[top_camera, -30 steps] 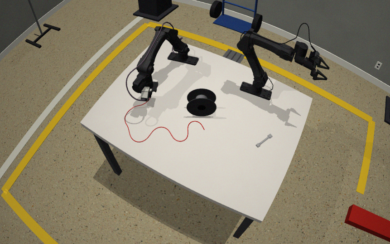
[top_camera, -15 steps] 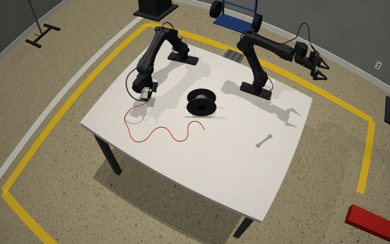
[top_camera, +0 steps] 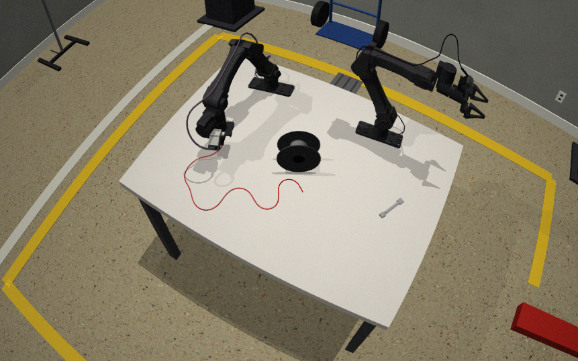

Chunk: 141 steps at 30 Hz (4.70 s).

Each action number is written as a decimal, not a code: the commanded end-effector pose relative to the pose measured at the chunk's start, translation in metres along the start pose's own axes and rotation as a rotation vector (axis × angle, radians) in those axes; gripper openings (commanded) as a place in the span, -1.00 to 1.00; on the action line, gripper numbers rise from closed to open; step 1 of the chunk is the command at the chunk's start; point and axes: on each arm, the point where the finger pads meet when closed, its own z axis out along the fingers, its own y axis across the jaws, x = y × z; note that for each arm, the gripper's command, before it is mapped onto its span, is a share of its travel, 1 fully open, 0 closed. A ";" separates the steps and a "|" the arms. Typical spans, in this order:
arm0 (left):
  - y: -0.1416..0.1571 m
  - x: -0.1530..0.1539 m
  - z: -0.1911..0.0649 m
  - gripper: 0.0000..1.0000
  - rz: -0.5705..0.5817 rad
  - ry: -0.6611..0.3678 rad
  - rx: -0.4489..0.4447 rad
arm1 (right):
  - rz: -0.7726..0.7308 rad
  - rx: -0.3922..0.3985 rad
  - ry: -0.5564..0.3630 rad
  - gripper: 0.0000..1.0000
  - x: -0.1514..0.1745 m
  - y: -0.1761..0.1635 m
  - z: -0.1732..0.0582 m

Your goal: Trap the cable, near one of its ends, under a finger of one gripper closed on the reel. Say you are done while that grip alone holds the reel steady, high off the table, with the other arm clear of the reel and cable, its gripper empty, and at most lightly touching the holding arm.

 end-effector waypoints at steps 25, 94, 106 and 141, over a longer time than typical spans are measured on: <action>0.000 0.009 0.003 1.00 0.007 0.024 -0.007 | 0.424 -0.166 -0.200 -1.00 -0.007 -0.002 -0.080; 0.000 0.009 0.003 1.00 0.007 0.024 -0.007 | 1.395 -0.575 -0.555 -1.00 0.001 0.002 -0.162; 0.000 0.009 0.003 1.00 0.007 0.024 -0.007 | 1.393 -0.577 -0.557 -1.00 -0.021 0.005 -0.165; 0.000 0.009 0.003 1.00 0.007 0.024 -0.007 | 1.403 -0.569 -0.530 -1.00 -0.081 0.050 -0.188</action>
